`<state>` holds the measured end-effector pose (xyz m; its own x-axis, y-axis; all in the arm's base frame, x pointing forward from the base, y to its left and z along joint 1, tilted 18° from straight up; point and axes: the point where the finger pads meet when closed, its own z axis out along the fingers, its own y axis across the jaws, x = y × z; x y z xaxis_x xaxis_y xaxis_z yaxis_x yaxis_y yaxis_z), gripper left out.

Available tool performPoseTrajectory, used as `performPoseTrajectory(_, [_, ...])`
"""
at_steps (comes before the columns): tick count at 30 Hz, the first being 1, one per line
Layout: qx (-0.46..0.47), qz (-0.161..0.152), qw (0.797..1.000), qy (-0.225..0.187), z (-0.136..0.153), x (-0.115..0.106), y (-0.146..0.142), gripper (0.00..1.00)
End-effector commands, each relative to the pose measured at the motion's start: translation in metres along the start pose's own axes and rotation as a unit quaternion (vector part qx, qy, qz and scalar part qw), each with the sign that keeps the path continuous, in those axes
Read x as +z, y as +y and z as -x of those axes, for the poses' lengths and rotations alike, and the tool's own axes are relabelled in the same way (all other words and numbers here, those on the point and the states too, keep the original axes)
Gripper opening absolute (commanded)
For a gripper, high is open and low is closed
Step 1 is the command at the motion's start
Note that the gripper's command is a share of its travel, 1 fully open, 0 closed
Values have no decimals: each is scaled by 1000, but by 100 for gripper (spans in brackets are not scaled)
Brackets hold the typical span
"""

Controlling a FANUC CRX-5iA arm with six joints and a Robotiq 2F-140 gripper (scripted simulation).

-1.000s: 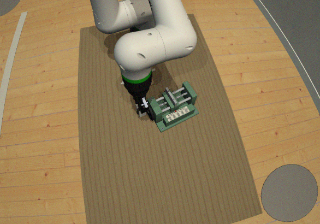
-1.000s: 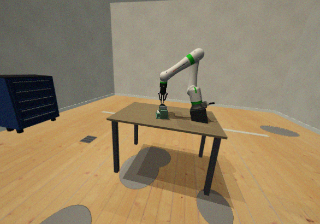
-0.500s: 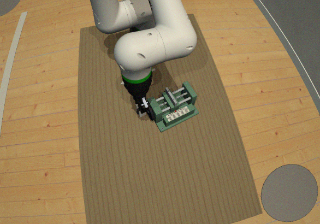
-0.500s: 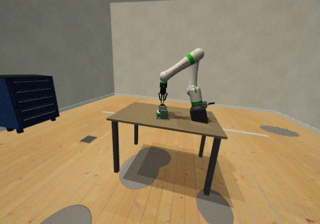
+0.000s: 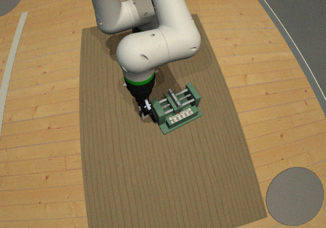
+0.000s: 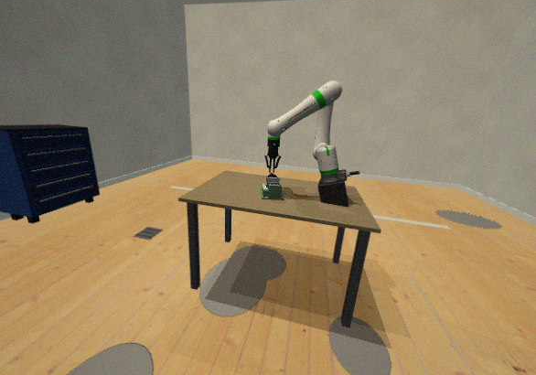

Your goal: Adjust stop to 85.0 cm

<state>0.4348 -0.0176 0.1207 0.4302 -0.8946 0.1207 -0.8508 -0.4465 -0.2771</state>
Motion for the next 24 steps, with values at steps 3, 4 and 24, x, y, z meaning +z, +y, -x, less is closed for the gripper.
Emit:
performPoseTrajectory(3, [0, 0, 1000, 0, 0, 0, -1, 4])
performPoseTrajectory(4, [0, 0, 1000, 0, 0, 0, -1, 4])
performPoseTrajectory(24, [0, 0, 1000, 0, 0, 1, -6, 4])
